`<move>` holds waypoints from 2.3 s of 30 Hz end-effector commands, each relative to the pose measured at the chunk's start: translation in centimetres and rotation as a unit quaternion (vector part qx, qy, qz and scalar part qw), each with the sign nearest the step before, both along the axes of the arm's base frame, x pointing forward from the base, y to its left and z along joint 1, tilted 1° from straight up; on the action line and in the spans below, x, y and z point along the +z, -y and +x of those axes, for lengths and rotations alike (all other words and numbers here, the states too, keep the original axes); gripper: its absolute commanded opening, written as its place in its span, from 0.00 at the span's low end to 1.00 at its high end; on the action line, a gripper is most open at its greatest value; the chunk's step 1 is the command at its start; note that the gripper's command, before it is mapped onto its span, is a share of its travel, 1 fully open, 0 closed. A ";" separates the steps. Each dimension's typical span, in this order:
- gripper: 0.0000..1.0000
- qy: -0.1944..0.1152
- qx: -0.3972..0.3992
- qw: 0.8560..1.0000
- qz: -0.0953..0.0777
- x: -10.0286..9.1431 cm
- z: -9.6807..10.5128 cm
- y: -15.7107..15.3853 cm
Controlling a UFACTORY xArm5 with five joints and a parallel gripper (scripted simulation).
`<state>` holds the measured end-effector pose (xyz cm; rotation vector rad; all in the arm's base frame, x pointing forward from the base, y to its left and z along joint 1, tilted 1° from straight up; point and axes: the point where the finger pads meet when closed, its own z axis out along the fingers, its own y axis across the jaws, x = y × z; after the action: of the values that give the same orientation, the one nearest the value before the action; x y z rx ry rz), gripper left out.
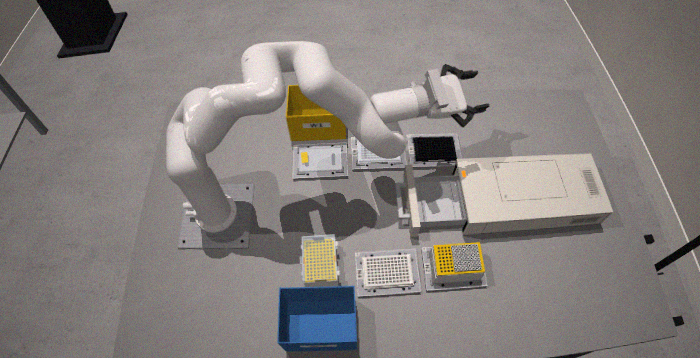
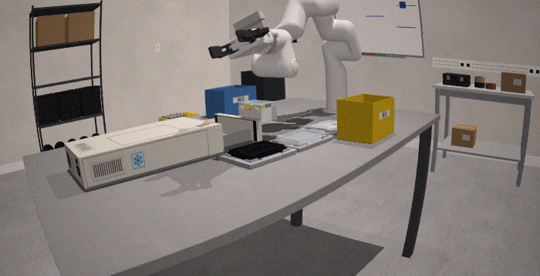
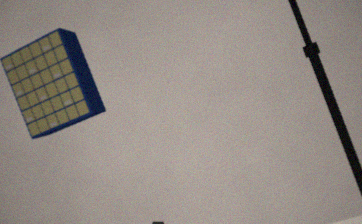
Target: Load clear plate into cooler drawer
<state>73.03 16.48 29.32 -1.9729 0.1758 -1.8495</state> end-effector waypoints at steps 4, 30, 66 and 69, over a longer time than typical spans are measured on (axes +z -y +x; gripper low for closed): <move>1.00 -0.027 -0.004 1.000 -0.014 0.2 0.3 1.0; 1.00 -0.294 -0.016 0.947 -0.132 -2.0 -3.8 7.3; 1.00 -0.479 0.006 0.858 -0.188 -3.9 -14.3 12.2; 1.00 -0.492 0.009 0.849 -0.191 -4.0 -15.2 12.6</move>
<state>59.14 4.40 25.15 -2.9921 0.0859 -0.7682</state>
